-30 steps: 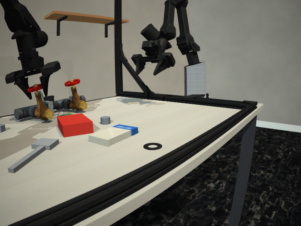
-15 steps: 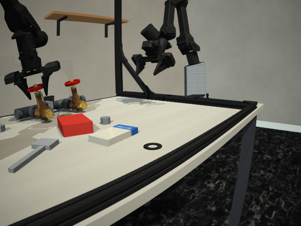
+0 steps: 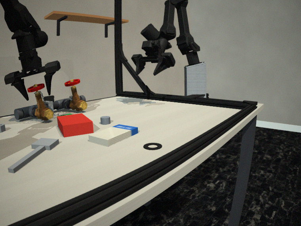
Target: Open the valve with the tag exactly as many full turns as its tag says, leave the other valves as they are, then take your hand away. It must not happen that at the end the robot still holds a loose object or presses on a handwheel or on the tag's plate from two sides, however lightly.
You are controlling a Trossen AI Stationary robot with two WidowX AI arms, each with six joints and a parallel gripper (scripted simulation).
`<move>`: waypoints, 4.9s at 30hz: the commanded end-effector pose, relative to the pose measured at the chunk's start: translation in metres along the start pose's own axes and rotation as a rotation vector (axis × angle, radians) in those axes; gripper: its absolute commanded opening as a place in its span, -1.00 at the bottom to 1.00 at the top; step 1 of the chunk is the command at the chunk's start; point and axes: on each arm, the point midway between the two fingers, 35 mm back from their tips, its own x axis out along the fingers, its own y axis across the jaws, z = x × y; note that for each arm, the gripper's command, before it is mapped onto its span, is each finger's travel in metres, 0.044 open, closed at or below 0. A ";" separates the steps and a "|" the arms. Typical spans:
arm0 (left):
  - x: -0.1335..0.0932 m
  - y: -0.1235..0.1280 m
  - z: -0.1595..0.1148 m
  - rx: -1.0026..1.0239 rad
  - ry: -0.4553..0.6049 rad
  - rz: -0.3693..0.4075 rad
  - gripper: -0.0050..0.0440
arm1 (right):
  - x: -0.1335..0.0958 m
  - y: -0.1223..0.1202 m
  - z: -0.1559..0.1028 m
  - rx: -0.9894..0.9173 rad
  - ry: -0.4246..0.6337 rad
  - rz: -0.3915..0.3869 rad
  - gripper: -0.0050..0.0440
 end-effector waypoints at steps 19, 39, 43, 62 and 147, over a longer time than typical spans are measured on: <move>0.000 0.000 0.000 0.000 0.000 0.000 0.84 | 0.000 0.000 0.000 1.081 0.001 0.000 0.84; 0.000 0.000 0.000 0.000 0.000 0.000 0.84 | 0.000 0.000 0.000 1.660 0.002 0.000 0.84; 0.000 0.000 0.000 0.000 0.000 0.000 0.84 | 0.001 0.000 0.000 1.639 0.000 0.000 0.44; 0.000 0.000 0.000 0.000 0.000 0.000 0.84 | 0.000 0.000 0.000 1.292 0.000 0.000 -0.80; 0.000 0.000 0.000 0.000 0.000 0.000 0.84 | 0.000 0.000 0.000 1.487 0.001 0.000 0.84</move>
